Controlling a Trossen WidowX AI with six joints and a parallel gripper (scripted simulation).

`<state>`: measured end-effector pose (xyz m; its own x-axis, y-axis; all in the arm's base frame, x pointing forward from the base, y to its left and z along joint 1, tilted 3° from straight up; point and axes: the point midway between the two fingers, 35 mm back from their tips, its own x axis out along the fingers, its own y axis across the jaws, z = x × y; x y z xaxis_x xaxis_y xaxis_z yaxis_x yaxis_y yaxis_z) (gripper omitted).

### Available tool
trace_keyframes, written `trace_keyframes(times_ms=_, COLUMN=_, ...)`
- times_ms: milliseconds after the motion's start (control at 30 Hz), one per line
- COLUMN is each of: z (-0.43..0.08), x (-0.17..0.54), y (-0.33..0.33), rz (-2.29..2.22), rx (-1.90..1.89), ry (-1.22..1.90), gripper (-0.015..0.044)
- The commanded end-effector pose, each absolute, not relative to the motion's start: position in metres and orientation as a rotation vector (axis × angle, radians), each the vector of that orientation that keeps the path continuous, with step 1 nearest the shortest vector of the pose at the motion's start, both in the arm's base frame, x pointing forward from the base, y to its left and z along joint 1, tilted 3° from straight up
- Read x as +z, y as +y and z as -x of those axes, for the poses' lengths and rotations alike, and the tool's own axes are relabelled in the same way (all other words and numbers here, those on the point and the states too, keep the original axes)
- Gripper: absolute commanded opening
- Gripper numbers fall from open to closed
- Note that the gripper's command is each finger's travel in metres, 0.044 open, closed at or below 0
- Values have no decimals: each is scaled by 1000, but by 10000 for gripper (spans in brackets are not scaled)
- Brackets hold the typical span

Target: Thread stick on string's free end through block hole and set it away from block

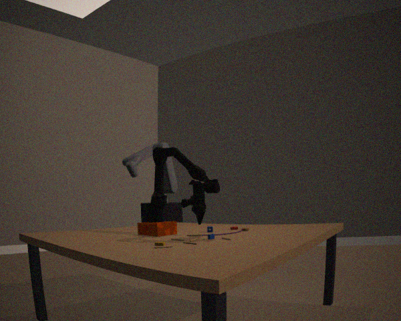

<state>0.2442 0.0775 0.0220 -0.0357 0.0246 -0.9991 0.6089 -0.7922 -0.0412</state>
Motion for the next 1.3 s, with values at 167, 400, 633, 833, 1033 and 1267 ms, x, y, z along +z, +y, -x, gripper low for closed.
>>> trace_keyframes(times_ms=167, z=-245, x=21, y=77, rz=-1833, rx=-1880, ry=658, gripper=124)
trace_keyframes(times_ms=400, z=-245, x=12, y=78, rz=-1834, rx=-1880, ry=658, gripper=124)
trace_keyframes(times_ms=633, z=-245, x=0, y=78, rz=-1833, rx=-1880, ry=658, gripper=124)
trace_keyframes(times_ms=833, z=-245, x=-10, y=78, rz=-1833, rx=-1880, ry=658, gripper=124)
trace_keyframes(times_ms=1033, z=-244, x=-20, y=78, rz=-1833, rx=-1880, ry=659, gripper=124)
trace_keyframes(times_ms=1267, z=-243, x=-31, y=78, rz=-1833, rx=-1881, ry=659, gripper=124)
